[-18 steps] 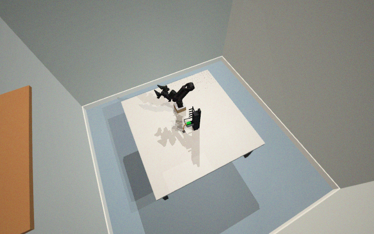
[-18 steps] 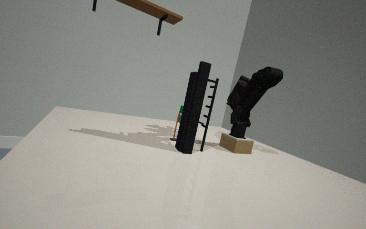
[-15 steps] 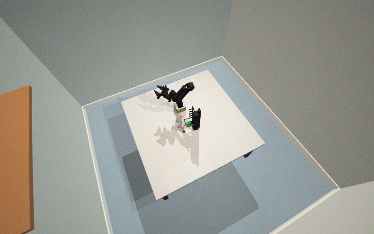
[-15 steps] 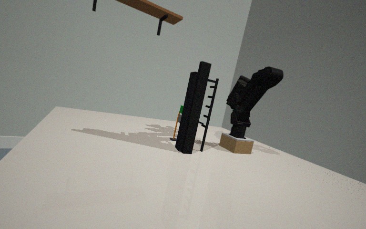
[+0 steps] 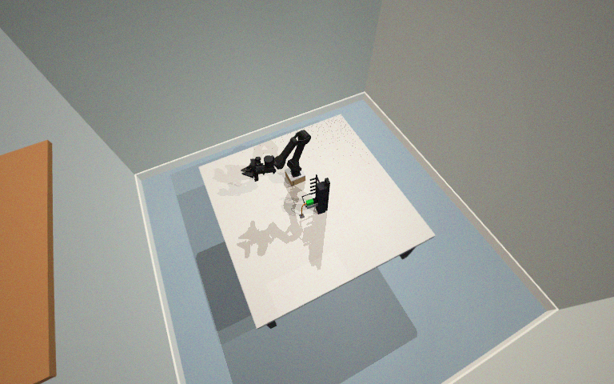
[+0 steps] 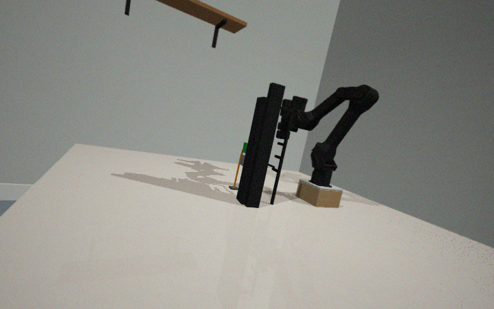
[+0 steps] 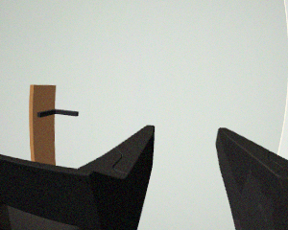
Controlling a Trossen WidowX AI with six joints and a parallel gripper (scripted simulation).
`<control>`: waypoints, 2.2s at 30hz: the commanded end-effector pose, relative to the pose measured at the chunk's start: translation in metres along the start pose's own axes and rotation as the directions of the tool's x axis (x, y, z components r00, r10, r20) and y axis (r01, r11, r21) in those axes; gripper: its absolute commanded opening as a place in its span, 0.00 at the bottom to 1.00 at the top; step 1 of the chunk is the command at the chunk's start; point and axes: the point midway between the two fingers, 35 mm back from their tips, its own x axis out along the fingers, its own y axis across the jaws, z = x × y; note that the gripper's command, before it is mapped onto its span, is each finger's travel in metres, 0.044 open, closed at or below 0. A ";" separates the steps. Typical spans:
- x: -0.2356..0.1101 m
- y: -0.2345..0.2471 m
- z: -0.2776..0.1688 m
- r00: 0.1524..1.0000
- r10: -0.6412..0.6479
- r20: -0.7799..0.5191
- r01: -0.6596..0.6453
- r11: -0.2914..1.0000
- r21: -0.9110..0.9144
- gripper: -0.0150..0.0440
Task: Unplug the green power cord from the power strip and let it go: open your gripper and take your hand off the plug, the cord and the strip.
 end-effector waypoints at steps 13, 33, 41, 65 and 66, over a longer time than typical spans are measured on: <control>-0.079 -0.056 -0.210 0.627 -0.583 -0.518 0.289 0.790 -0.540 0.53; -0.304 -0.070 -0.247 -0.013 -0.985 -0.171 -0.080 0.172 -0.982 0.53; -0.331 -0.065 -0.236 -0.055 -0.996 -0.068 -0.159 0.076 -0.984 0.53; -0.358 -0.063 -0.233 -0.057 -0.996 -0.068 -0.159 0.076 -0.984 0.53; -0.359 -0.063 -0.232 -0.057 -0.996 -0.068 -0.159 0.076 -0.984 0.53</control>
